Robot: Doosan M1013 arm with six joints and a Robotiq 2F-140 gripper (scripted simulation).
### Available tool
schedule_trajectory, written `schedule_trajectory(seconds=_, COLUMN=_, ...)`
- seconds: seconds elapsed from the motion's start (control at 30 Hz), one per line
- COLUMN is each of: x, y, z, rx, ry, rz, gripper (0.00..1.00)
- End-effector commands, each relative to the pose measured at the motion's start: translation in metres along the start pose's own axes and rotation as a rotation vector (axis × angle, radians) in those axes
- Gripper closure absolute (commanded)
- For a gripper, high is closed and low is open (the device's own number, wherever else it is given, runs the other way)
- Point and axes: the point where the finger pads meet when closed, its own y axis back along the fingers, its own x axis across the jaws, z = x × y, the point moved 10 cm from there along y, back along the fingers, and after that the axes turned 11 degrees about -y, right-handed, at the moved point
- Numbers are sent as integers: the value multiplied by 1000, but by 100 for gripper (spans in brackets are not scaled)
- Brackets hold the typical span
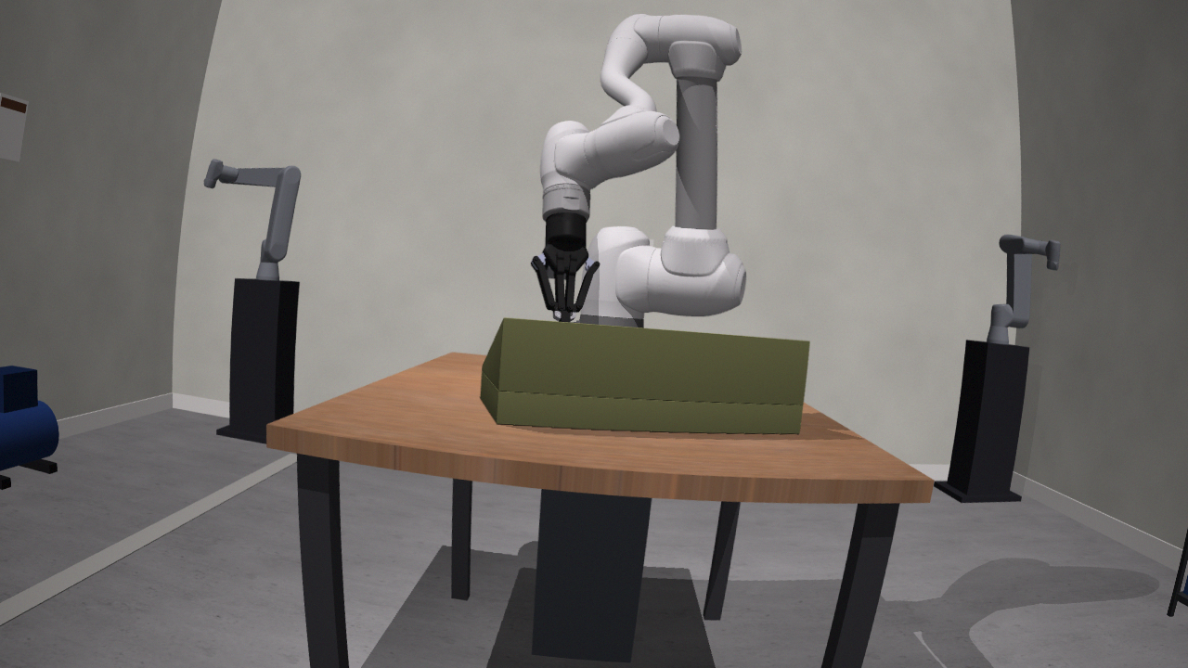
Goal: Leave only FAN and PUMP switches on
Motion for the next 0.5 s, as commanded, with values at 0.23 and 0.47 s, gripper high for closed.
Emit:
schedule_trajectory(seconds=0.23, x=1, y=0, z=5, rx=-1, ry=0, rz=0, gripper=90)
schedule_trajectory(seconds=0.47, x=1, y=0, z=8, rx=-1, ry=0, rz=0, gripper=90)
